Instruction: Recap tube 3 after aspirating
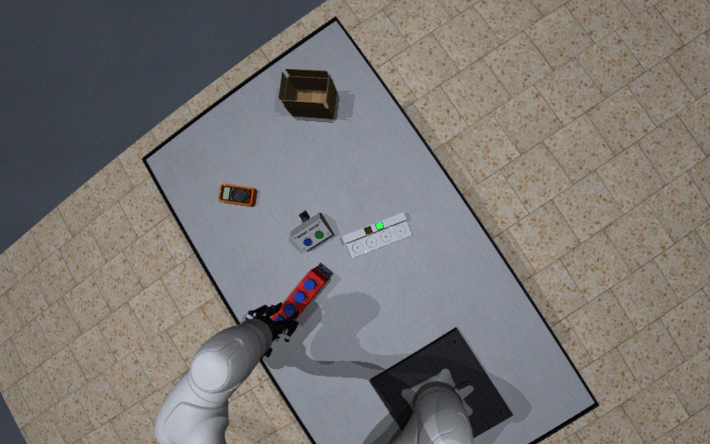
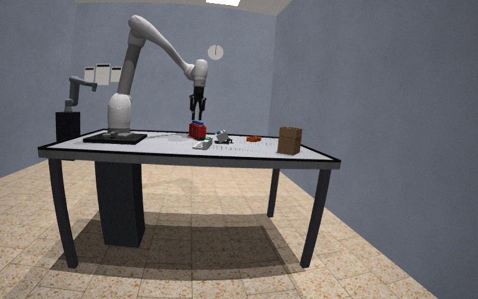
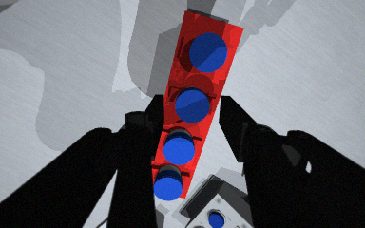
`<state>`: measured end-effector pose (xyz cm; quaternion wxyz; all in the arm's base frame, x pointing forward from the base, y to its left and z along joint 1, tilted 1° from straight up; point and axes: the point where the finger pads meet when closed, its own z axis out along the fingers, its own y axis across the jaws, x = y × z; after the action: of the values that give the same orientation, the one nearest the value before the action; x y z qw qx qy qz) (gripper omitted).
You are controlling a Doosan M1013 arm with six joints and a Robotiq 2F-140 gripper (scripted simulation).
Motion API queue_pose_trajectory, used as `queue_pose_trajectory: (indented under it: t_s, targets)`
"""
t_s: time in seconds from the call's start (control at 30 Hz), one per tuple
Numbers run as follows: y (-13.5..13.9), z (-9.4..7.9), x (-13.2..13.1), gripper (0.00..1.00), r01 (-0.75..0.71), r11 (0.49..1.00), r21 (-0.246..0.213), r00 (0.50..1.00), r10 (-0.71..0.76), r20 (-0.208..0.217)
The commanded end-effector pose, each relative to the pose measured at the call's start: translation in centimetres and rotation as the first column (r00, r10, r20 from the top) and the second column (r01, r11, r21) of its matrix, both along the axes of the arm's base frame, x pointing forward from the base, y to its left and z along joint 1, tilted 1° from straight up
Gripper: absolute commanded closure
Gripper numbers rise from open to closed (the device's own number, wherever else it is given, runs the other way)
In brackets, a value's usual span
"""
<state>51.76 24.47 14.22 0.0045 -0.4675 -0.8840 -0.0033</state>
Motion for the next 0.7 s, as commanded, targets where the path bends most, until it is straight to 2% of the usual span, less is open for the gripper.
queue_pose_trajectory:
  t_s: [0.0,0.3,0.67]
  targets:
    - [0.08,-1.45,0.13,0.59,0.000,1.000,0.005,1.000,0.000,0.001]
    - [0.10,-1.10,0.24,0.59,0.000,1.000,0.003,1.000,0.000,0.004]
    - [0.04,-1.93,0.22,0.59,0.001,1.000,0.005,1.000,-0.001,0.002]
